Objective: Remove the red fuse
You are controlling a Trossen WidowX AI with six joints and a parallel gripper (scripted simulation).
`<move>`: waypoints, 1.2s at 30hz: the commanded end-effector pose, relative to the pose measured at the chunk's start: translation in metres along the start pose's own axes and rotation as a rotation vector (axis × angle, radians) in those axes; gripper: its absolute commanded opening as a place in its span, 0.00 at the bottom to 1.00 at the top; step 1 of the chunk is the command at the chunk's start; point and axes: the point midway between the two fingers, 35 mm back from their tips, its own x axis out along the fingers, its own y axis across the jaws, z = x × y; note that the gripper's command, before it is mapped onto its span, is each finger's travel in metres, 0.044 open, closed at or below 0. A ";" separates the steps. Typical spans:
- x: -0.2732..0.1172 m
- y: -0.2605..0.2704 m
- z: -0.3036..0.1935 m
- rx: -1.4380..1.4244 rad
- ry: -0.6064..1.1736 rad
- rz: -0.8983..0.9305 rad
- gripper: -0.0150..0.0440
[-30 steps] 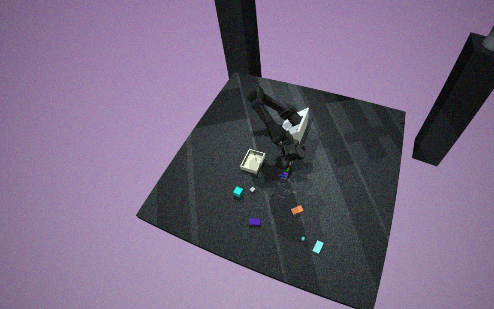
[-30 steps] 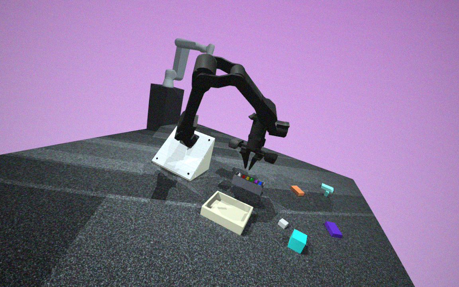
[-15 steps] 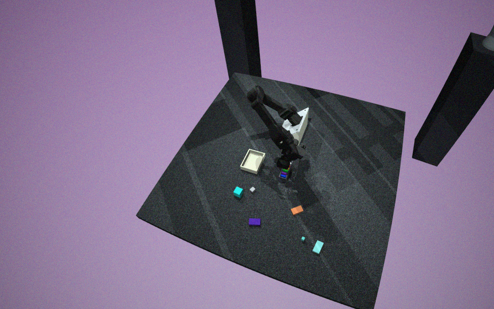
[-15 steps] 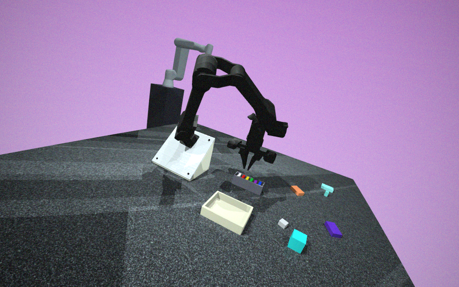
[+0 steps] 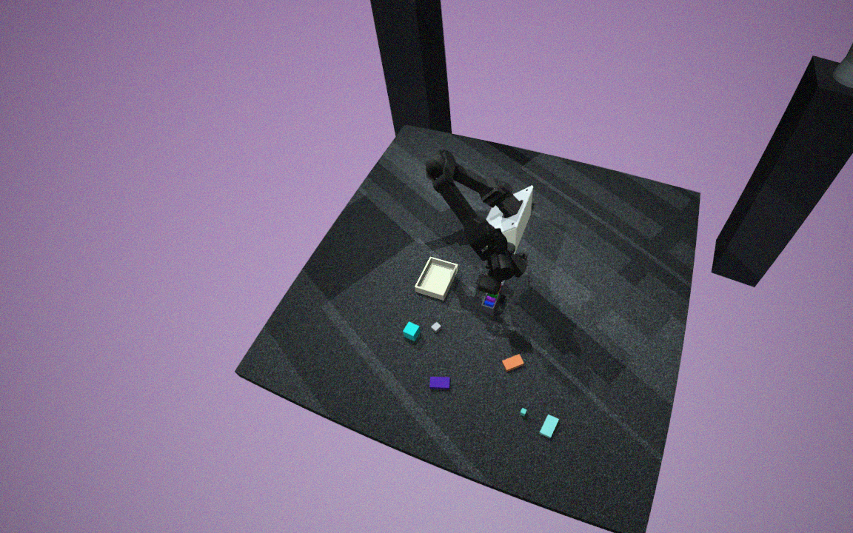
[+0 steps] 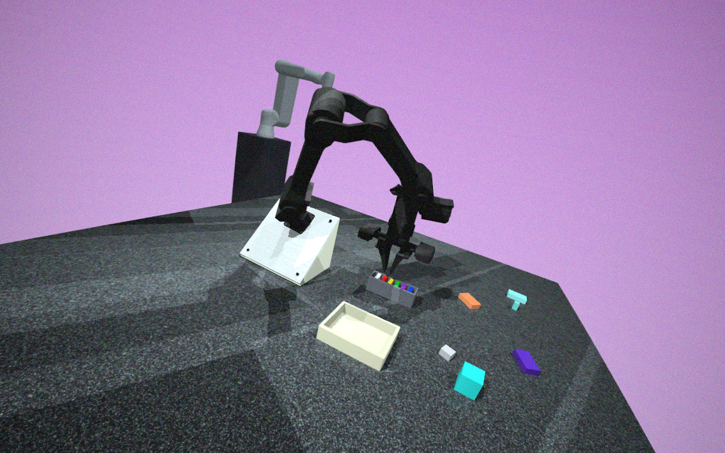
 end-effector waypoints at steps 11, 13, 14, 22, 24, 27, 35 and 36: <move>0.015 0.003 -0.001 -0.007 0.007 0.002 0.36; 0.015 0.003 -0.001 -0.007 0.007 0.002 0.36; 0.015 0.003 -0.001 -0.007 0.007 0.002 0.36; 0.015 0.003 -0.001 -0.007 0.007 0.002 0.36; 0.015 0.003 -0.001 -0.007 0.007 0.002 0.36; 0.017 0.003 -0.002 -0.007 0.007 0.002 0.36; 0.024 0.003 -0.002 -0.007 0.008 0.002 0.36; 0.025 0.003 -0.002 -0.007 0.008 0.002 0.36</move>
